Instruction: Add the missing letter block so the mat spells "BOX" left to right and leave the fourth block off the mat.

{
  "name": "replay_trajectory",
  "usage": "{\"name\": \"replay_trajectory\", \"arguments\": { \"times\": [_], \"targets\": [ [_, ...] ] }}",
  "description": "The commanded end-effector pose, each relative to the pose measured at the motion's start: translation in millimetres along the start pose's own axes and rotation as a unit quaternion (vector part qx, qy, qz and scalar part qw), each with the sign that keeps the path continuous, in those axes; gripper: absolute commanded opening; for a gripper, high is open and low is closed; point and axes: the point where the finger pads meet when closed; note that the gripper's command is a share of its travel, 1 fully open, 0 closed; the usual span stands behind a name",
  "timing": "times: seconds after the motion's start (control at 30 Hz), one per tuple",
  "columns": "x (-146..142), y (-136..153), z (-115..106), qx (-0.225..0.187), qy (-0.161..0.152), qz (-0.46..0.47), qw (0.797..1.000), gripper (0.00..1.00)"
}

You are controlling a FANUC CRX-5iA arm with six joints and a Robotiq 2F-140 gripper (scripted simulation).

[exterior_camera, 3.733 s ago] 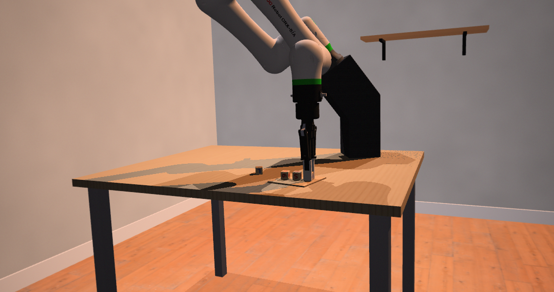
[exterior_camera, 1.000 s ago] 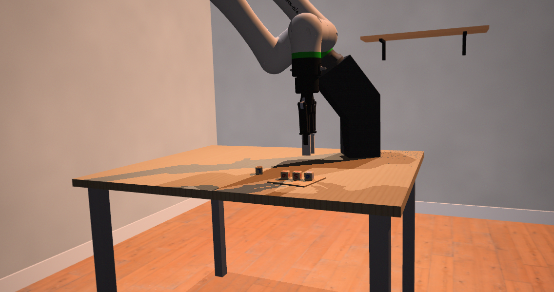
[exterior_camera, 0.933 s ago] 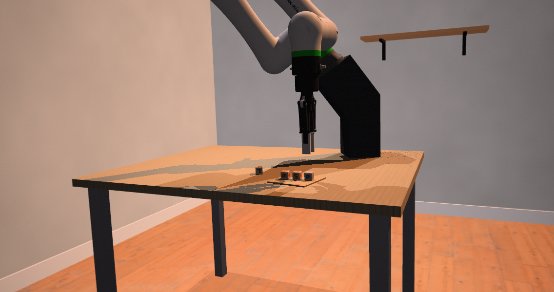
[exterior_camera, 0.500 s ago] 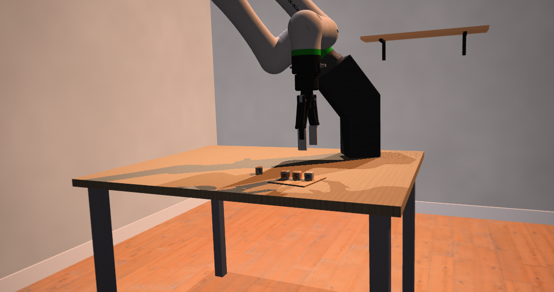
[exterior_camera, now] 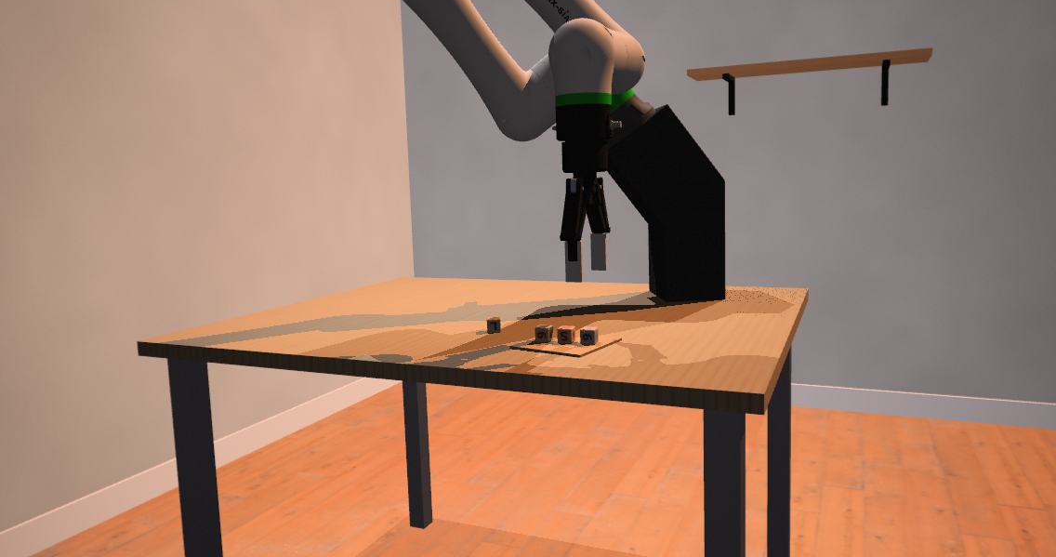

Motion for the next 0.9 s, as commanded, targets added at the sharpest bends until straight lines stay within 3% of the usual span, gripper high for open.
{"name": "replay_trajectory", "arguments": {
  "times": [0.0,0.27,0.63,0.87],
  "targets": [
    [-0.1,0.1,-3.1,0.0,0.0,0.0,1.0,1.0],
    [-0.1,0.1,-20.1,0.0,0.0,0.0,1.0,1.0],
    [-0.1,0.1,-64.2,0.0,0.0,0.0,1.0,1.0],
    [-0.1,0.1,-71.0,0.0,0.0,0.0,1.0,1.0]
  ]
}}
Point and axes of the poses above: the point where the finger pads meet when closed, its own z axis out along the fingers, its own x axis across the jaws, y = z × x, and after that the axes turned 5 degrees about z, right-handed
